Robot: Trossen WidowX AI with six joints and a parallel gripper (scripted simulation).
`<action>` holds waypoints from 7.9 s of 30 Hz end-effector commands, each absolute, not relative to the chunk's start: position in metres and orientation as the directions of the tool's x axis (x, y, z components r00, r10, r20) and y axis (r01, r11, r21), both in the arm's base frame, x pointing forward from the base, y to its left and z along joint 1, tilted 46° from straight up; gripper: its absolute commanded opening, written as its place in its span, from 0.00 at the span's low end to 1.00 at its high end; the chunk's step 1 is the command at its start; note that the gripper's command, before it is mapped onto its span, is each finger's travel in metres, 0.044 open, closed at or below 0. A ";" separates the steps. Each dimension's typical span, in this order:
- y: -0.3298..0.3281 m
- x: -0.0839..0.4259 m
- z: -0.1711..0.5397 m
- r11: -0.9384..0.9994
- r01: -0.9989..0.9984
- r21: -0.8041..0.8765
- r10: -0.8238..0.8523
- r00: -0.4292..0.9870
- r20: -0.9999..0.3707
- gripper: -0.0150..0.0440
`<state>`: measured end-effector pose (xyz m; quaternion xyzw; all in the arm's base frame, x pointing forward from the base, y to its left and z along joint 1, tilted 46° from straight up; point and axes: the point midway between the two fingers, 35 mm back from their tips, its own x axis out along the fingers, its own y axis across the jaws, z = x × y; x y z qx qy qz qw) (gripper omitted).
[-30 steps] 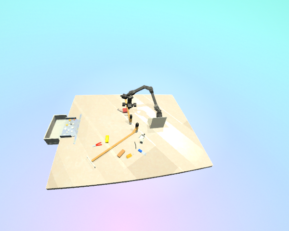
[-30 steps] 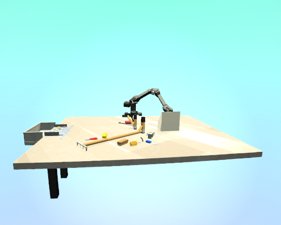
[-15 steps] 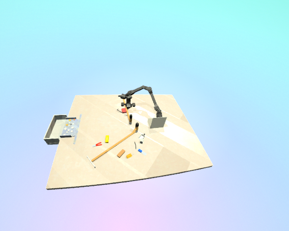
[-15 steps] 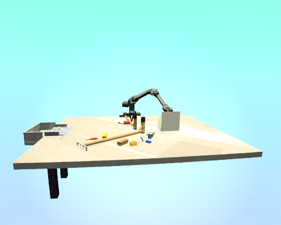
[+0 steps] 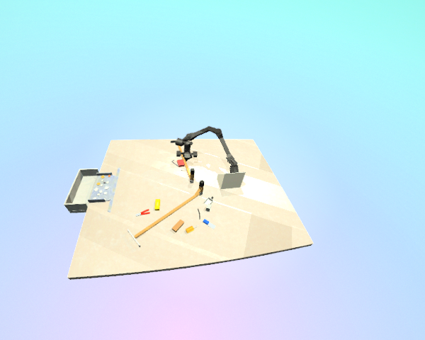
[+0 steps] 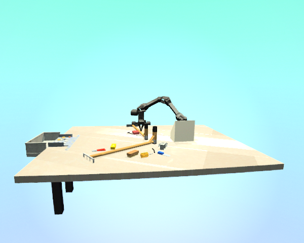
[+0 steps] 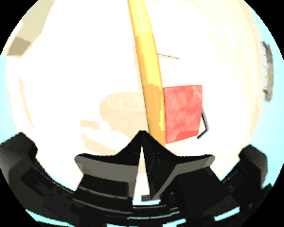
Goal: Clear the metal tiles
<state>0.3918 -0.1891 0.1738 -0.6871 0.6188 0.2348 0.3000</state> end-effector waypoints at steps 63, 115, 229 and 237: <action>-0.102 0.348 0.262 -0.207 -0.978 0.039 -0.704 0.121 -0.700 0.25; -0.194 0.357 0.175 -0.230 -0.971 0.071 -0.711 0.119 -0.693 0.25; -0.176 0.459 0.168 -0.232 -0.970 0.067 -0.711 0.122 -0.693 0.25; -0.173 0.466 0.166 -0.232 -0.970 0.066 -0.711 0.122 -0.693 0.25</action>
